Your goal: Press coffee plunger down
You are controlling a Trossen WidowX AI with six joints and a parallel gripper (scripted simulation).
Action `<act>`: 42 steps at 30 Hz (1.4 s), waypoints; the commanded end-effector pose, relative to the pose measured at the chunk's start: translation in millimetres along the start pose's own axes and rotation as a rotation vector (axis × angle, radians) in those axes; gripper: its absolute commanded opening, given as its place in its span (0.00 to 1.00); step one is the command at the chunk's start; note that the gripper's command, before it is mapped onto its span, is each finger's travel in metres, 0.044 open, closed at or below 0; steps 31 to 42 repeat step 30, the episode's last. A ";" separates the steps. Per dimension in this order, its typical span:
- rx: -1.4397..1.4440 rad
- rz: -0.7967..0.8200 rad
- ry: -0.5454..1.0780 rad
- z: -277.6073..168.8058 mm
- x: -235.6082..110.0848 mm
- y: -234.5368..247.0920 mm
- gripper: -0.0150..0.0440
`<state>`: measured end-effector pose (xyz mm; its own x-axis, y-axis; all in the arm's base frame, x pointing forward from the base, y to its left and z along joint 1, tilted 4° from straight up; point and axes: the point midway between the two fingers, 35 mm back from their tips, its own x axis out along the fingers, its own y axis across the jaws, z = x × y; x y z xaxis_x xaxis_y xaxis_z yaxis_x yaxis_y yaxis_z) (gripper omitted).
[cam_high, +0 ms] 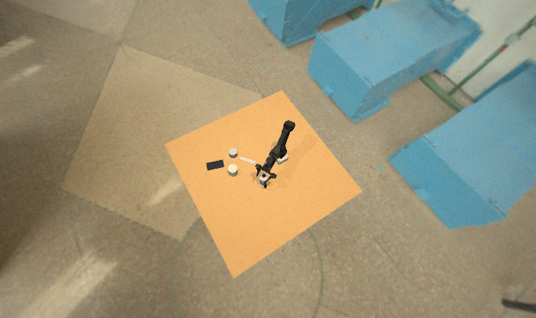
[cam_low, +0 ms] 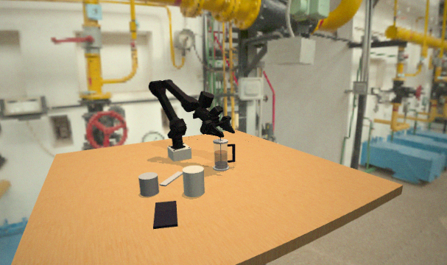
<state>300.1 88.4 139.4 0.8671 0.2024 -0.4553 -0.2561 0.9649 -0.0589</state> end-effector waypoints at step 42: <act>-0.003 -0.007 0.020 45.5 -74.3 0.1 1.00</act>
